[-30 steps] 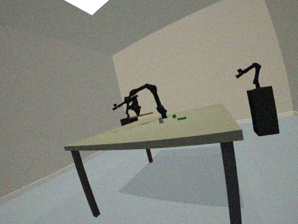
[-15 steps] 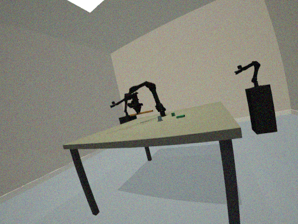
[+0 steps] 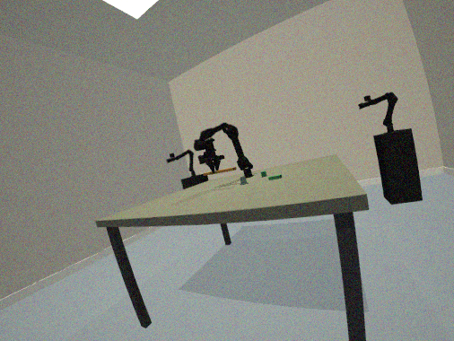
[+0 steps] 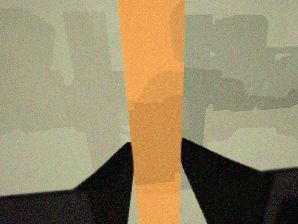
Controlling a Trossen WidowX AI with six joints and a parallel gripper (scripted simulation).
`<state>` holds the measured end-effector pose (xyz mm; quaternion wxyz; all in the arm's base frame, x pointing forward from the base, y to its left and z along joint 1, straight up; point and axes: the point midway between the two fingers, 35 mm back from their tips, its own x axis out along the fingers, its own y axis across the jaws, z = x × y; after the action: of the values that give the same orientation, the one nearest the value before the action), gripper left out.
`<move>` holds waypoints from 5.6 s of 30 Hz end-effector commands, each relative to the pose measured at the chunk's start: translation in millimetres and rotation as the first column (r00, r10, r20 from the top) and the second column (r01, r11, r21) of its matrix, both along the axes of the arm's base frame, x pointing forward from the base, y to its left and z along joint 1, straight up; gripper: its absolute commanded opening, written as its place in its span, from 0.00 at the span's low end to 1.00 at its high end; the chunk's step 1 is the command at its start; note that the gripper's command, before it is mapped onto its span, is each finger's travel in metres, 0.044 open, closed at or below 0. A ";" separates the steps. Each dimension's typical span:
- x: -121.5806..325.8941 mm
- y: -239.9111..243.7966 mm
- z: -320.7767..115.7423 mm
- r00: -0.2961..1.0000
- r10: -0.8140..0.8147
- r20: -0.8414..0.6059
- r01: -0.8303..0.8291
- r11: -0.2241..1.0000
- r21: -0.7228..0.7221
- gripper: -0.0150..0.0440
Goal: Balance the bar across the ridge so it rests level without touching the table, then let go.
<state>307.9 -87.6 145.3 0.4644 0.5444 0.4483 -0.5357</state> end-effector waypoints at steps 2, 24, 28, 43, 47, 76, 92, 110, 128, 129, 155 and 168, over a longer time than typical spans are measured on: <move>7.0 20.3 1.3 0.995 -0.100 0.003 0.100 0.995 0.007 0.25; 14.1 106.5 1.8 0.880 -0.476 -0.001 0.476 0.879 0.024 0.25; 11.9 121.9 1.8 0.846 -0.533 -0.003 0.533 0.846 0.026 0.25; -3.7 168.9 2.0 0.732 -0.682 -0.010 0.681 0.731 0.032 0.25; -3.6 169.2 -0.6 0.732 -0.682 -0.010 0.681 0.731 0.032 0.25; -3.5 170.4 -41.6 0.732 -0.682 -0.010 0.681 0.731 0.032 0.25; -3.5 170.5 -41.3 0.732 -0.682 -0.010 0.681 0.731 0.032 0.25; -3.4 170.5 -42.7 0.732 -0.682 -0.010 0.681 0.731 0.032 0.25; -3.3 170.6 -44.3 0.732 -0.682 -0.010 0.681 0.731 0.032 0.25; -3.3 170.6 -44.3 0.732 -0.682 -0.010 0.681 0.731 0.032 0.25; -3.2 170.7 -46.5 0.732 -0.682 -0.010 0.681 0.731 0.032 0.25; -3.1 170.7 -47.6 0.732 -0.682 -0.010 0.681 0.731 0.032 0.25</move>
<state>304.5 82.3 98.4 0.2305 0.6778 0.2269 -0.6603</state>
